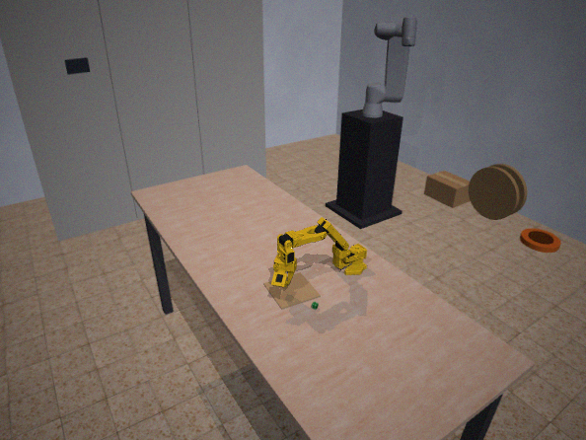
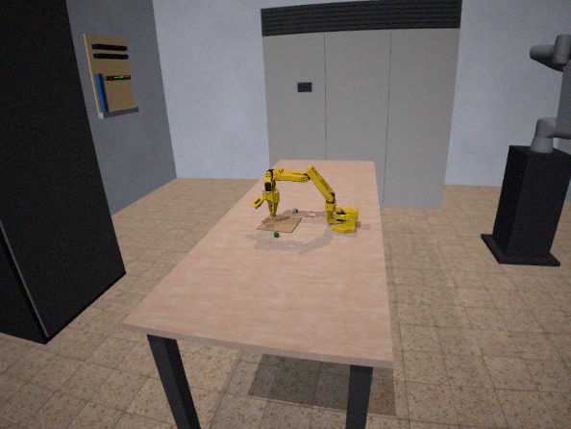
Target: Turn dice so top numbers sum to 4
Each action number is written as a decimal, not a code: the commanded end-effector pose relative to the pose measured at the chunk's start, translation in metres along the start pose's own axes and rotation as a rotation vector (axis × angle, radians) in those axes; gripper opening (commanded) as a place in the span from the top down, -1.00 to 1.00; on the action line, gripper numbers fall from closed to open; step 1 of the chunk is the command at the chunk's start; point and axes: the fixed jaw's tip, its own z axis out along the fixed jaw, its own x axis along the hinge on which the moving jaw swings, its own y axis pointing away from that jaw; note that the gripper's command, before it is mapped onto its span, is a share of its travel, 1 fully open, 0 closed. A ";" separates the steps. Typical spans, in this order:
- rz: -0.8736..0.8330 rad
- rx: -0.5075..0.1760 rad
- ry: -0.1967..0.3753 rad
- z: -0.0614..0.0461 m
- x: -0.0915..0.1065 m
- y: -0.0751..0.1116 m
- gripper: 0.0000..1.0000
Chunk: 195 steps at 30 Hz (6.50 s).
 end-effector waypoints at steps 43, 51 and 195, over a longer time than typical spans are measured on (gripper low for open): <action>-0.004 0.023 -0.028 0.012 -0.002 -0.004 1.00; -0.004 0.023 -0.028 0.013 -0.002 -0.004 1.00; 1.003 0.022 -0.031 -0.020 0.109 -0.049 0.49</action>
